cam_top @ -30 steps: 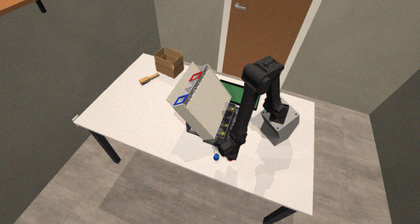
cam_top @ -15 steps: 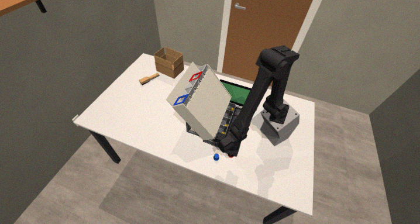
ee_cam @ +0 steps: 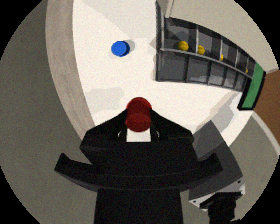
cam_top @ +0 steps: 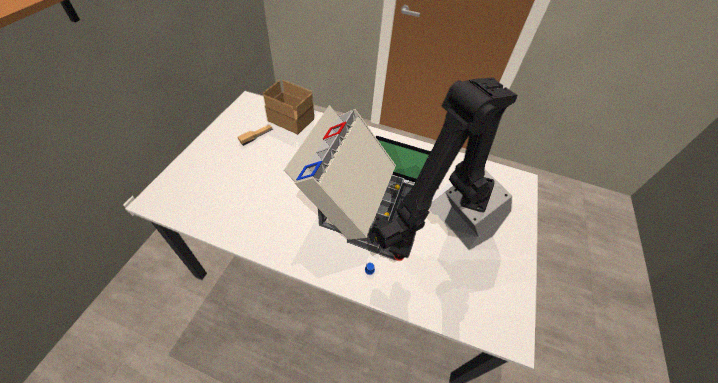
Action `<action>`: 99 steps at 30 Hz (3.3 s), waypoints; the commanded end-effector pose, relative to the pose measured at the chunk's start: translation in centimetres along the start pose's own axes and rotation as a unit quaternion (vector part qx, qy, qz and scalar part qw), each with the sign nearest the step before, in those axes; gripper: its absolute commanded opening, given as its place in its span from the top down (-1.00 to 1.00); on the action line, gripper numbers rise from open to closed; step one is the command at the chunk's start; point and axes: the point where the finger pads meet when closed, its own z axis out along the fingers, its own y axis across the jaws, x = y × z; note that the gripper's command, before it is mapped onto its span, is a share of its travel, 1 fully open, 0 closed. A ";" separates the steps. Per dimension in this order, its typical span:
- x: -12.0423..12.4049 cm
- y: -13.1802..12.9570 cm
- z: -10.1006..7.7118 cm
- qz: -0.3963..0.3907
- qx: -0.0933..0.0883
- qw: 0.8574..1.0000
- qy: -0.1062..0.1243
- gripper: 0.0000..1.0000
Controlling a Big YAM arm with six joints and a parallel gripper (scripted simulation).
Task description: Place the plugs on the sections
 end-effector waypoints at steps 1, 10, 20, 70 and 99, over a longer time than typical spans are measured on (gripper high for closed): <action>-1.5 -3.5 -0.6 -0.009 -0.003 1.000 -0.013 1.00; -2.6 -10.5 -0.9 -0.009 -0.003 1.000 -0.014 1.00; -3.8 -18.9 -1.2 -0.011 -0.001 1.000 -0.014 1.00; -4.6 -23.5 4.6 -0.015 0.002 1.000 -0.015 1.00; -4.2 -23.5 8.6 -0.021 0.003 1.000 -0.012 1.00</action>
